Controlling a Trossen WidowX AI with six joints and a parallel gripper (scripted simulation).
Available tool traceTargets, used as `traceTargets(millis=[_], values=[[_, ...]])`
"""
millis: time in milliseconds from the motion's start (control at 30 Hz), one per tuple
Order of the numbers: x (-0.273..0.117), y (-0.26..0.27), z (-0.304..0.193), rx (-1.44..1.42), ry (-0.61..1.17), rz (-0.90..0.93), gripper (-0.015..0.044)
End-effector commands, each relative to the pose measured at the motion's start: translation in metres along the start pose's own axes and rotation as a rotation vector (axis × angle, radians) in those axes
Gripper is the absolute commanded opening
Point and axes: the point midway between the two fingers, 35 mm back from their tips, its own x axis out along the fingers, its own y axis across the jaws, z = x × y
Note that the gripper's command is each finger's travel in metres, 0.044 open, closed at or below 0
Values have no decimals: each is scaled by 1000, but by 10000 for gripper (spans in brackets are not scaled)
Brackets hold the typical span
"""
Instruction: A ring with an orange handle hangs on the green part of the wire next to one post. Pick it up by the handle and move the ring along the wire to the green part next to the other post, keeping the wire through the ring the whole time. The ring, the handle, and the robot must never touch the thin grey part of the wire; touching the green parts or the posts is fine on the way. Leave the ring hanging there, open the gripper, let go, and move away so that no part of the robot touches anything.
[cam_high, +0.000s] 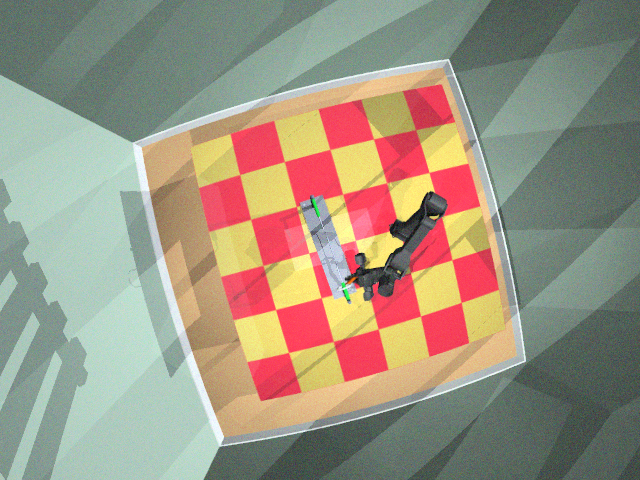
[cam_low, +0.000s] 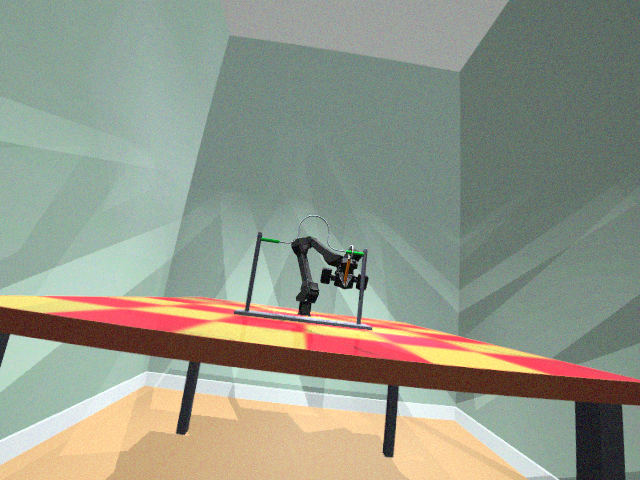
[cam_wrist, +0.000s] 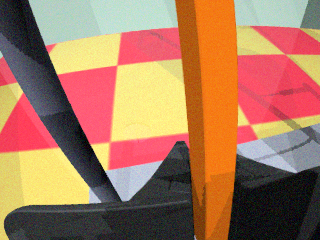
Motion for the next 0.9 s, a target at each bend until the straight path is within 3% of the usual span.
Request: traceTargets(millis=[0,867], values=[[1,1,-3,2,0,-3,-150],[8,2,-15,2,0,-3,-150]])
